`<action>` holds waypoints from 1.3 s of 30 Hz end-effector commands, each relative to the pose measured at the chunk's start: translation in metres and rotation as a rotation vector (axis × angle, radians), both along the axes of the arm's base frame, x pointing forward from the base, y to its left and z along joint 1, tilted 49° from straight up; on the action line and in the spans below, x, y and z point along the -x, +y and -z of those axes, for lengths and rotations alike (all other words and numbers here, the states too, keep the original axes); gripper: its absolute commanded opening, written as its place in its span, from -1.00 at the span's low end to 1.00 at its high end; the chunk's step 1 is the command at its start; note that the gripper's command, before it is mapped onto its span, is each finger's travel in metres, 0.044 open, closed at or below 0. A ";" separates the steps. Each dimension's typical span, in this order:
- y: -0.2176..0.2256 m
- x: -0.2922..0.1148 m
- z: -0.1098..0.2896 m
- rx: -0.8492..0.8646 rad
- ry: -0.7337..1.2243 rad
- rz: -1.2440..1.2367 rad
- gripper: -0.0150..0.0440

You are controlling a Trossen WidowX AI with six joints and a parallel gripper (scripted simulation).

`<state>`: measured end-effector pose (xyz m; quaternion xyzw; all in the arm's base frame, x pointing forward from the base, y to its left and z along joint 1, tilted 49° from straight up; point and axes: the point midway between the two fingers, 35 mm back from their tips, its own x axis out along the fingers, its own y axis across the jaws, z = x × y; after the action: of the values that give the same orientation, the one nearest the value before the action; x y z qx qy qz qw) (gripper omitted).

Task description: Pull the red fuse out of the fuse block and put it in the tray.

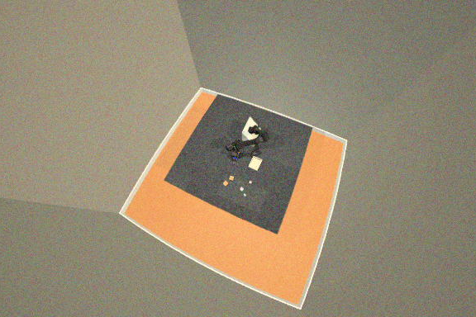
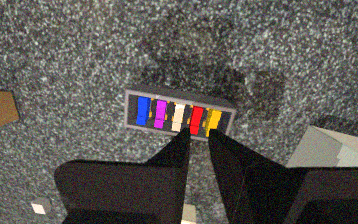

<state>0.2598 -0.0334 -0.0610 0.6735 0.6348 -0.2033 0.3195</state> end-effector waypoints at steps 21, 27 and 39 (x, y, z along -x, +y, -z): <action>0.022 0.001 0.008 -0.034 0.119 0.086 -0.26; 0.026 0.000 0.012 -0.035 0.119 0.086 -0.26; 0.035 -0.001 0.020 -0.036 0.119 0.085 -0.26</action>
<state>0.2624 -0.0025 -0.0774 0.6924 0.6252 -0.2439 0.2649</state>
